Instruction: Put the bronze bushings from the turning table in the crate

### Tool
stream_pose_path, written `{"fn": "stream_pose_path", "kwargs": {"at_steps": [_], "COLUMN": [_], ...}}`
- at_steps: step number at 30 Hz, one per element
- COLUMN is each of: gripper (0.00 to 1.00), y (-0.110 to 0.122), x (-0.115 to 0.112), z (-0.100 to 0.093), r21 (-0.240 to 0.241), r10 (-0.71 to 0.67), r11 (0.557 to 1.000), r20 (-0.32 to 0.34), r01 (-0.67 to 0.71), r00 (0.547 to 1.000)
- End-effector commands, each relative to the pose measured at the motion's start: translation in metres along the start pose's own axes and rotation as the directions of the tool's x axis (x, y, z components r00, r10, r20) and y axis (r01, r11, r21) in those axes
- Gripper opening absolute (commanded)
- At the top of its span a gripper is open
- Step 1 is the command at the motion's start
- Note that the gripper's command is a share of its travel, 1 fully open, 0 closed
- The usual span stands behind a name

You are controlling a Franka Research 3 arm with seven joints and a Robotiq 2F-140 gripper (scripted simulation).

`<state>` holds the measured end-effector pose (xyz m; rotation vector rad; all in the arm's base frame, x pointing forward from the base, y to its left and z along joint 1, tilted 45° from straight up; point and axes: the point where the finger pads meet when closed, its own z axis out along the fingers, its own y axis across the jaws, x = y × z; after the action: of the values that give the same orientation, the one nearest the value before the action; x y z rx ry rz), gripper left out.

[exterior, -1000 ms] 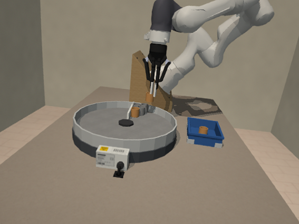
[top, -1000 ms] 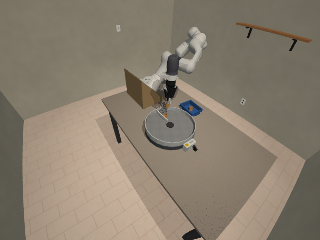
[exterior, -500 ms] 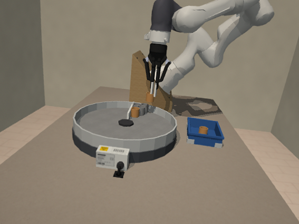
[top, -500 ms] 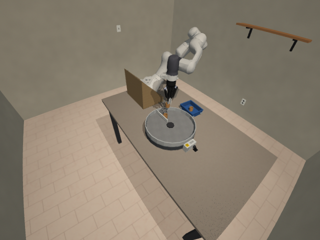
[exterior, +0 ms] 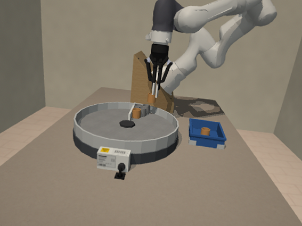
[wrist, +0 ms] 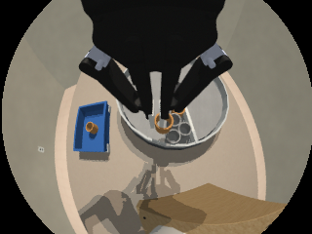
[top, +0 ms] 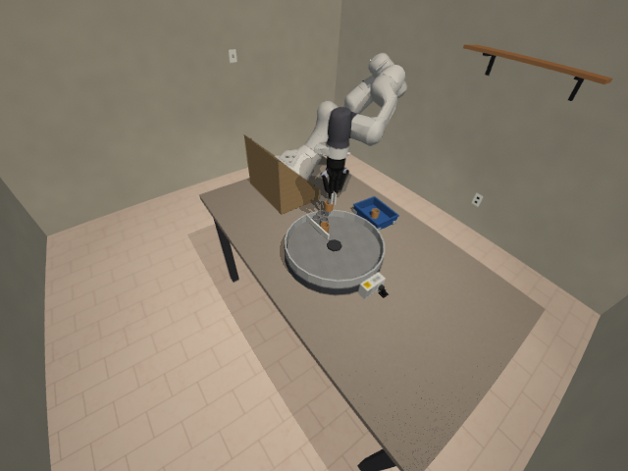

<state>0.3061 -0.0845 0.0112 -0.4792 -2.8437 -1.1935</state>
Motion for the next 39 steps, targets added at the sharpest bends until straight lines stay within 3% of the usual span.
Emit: {"fn": "stream_pose_path", "kwargs": {"at_steps": [1, 7, 15, 21, 30, 34, 39], "gripper": [0.00, 0.00, 0.00, 0.00, 0.00, 0.00, 0.00], "y": [0.001, 0.004, 0.030, 0.080, 0.181, 0.181, 0.231], "x": [-0.001, -0.001, 0.002, 0.008, 0.020, 0.020, 0.026], "z": [-0.001, -0.001, -0.002, -0.002, -0.002, -0.002, -0.002], "r21": [0.000, 0.000, 0.000, 0.000, 0.000, 0.000, 0.000], "r10": [0.000, 0.000, 0.000, 0.000, 0.000, 0.000, 0.000], "r11": [1.000, 1.000, 1.000, 1.000, 1.000, 1.000, 1.000], "r20": [0.001, 0.001, 0.001, 0.001, 0.001, 0.001, 0.001], "r01": [0.000, 0.000, 0.000, 0.000, 0.000, 0.000, 0.000], "r00": [1.000, 1.000, 1.000, 1.000, 1.000, 1.000, 1.000]}}
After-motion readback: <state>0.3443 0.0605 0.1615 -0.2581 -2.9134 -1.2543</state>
